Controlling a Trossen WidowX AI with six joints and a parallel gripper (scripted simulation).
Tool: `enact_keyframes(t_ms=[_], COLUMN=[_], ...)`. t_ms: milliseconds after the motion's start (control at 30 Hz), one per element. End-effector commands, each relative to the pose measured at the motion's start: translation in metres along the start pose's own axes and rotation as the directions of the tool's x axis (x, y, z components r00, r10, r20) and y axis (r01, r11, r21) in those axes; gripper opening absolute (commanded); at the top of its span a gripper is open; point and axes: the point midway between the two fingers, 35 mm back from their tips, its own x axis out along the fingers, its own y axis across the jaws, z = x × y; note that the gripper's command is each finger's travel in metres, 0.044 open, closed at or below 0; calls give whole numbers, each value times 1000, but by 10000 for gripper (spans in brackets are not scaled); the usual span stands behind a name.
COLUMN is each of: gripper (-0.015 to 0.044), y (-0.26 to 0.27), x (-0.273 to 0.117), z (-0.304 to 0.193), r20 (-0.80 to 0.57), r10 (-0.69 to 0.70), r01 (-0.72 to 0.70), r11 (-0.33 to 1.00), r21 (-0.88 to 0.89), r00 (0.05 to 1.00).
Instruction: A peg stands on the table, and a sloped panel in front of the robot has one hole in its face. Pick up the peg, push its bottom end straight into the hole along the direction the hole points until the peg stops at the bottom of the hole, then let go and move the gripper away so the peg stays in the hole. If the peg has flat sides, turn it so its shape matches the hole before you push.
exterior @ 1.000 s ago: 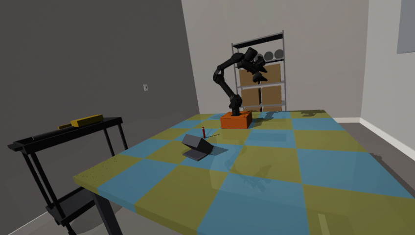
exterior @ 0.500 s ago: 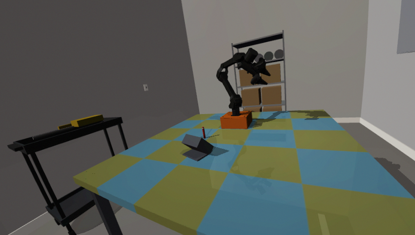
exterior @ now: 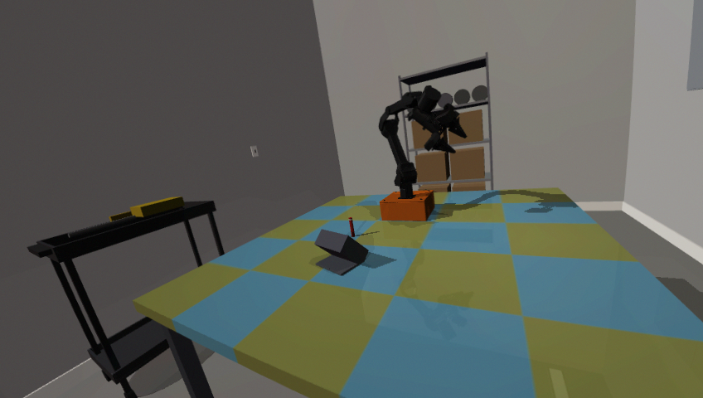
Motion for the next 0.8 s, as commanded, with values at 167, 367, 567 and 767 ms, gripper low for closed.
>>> enact_keyframes(t_ms=[167,367,567,767], gripper=[440,440,440,440], y=[-39,-66,-94,-121], x=[0,-4,-8,-13], z=[9,12,13,10], r20=[8,9,-1,-20], r10=[-103,-174,-239,-295], r01=[102,172,236,292], r11=[992,978,958,933], r21=[67,114,162,211], r00=[995,985,971,955])
